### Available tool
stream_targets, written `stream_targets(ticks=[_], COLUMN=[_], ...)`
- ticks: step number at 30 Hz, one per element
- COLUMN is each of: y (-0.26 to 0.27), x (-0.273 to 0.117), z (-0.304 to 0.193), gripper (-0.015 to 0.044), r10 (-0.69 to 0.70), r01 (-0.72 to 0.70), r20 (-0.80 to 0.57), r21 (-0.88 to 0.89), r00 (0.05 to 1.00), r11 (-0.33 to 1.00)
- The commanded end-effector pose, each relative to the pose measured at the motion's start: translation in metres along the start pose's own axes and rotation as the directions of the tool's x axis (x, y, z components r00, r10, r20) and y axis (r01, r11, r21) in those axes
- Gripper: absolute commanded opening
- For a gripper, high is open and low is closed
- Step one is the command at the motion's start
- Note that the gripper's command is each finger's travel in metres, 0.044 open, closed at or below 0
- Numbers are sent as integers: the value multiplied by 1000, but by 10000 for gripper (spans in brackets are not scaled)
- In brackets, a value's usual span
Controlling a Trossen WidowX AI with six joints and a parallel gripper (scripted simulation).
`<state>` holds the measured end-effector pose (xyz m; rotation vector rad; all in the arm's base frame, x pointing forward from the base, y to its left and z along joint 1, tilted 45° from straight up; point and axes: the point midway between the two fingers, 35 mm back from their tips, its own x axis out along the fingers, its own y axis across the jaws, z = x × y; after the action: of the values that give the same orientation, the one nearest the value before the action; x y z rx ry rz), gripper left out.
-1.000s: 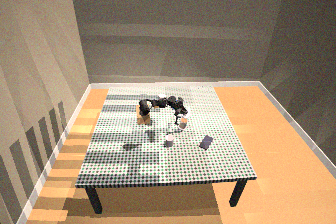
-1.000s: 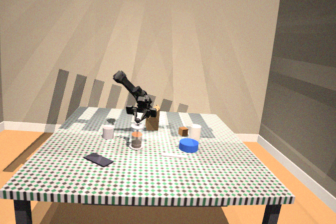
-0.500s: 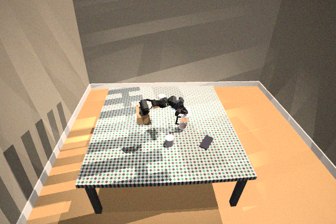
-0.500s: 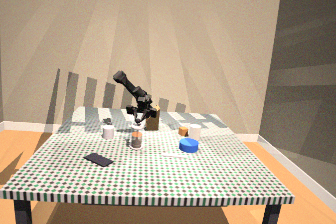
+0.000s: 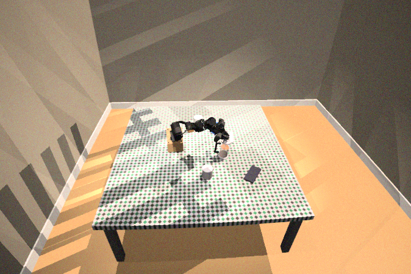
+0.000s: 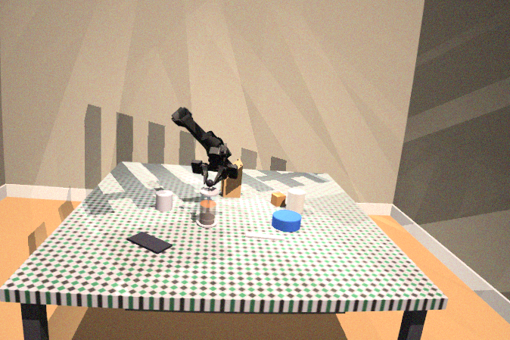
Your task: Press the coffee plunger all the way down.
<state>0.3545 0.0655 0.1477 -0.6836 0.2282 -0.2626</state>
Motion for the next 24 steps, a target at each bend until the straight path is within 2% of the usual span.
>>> stream_targets(ticks=[1, 8, 13, 21, 24], y=[0, 0, 1, -7, -7], x=[0, 0, -4, -61, -63], z=[0, 0, 5, 53, 53], gripper=[255, 439, 440, 440, 440], r10=[3, 3, 4, 0, -1], r01=[-3, -3, -4, 0, 1], r20=[1, 1, -2, -15, -15], r21=[0, 0, 0, -8, -8], r00=[1000, 1000, 1000, 1000, 1000], r11=[1000, 1000, 1000, 1000, 1000])
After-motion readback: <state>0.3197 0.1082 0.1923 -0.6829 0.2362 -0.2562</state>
